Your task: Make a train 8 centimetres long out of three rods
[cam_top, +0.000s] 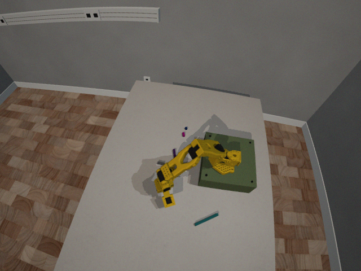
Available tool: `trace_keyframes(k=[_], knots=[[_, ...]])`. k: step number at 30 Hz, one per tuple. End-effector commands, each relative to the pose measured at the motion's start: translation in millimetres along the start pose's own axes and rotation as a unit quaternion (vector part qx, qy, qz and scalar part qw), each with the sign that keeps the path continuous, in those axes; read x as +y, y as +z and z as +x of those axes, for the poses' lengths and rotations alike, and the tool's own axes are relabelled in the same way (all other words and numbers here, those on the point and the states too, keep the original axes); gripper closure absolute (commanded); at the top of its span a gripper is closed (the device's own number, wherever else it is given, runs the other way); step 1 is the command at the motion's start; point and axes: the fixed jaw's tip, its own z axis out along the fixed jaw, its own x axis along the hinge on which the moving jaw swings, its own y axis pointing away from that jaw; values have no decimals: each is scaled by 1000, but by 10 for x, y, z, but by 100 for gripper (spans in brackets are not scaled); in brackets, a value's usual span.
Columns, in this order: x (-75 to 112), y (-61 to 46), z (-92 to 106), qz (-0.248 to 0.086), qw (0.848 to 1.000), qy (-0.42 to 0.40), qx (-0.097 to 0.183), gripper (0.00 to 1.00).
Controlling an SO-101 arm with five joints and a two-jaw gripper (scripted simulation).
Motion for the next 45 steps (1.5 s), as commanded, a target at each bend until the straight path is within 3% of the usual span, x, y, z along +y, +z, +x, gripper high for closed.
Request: trace_keyframes(k=[1,45], knots=[[-18,16,-11,4,1000,4,-1,100],[-13,15,-48,2,1000,-1,-1,100]])
